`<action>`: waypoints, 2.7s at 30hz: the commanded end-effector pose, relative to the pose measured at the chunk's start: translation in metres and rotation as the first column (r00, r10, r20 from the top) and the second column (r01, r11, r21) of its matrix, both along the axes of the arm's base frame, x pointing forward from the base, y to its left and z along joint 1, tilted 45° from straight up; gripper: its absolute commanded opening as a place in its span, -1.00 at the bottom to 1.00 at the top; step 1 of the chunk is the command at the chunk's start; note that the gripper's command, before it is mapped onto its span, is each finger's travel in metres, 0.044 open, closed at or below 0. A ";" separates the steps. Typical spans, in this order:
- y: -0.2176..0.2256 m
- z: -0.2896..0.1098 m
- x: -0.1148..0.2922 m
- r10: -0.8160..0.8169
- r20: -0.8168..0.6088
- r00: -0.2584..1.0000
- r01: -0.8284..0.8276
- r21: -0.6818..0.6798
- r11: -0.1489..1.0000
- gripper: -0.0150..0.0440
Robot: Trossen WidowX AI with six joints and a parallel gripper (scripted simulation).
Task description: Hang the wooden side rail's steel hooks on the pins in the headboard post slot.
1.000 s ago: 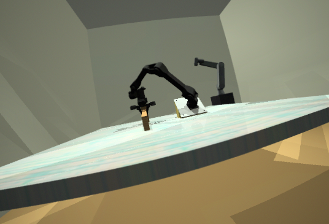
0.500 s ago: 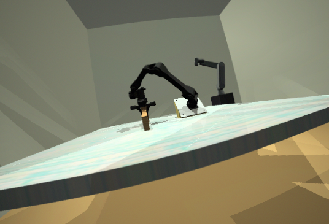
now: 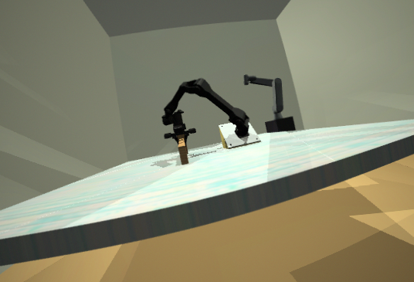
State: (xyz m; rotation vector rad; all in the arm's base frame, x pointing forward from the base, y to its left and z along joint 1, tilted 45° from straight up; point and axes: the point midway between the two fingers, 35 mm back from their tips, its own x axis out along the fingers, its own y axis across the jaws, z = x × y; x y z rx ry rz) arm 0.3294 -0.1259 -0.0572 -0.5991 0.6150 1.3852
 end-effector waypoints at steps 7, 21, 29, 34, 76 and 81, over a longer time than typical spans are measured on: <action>-0.001 -0.003 0.000 -0.001 -0.001 1.000 0.001 -0.011 1.000 -0.49; 0.001 -0.004 0.000 -0.001 -0.001 1.000 0.001 -0.011 1.000 -0.49; 0.001 -0.005 0.000 -0.001 -0.001 1.000 0.001 -0.011 1.000 -0.49; 0.002 -0.006 0.000 -0.001 -0.001 1.000 0.001 -0.011 1.000 -0.49; -0.023 0.022 -0.003 -0.001 -0.001 1.000 0.001 -0.012 1.000 1.00; -0.014 0.030 -0.002 -0.001 -0.001 1.000 0.001 -0.011 1.000 1.00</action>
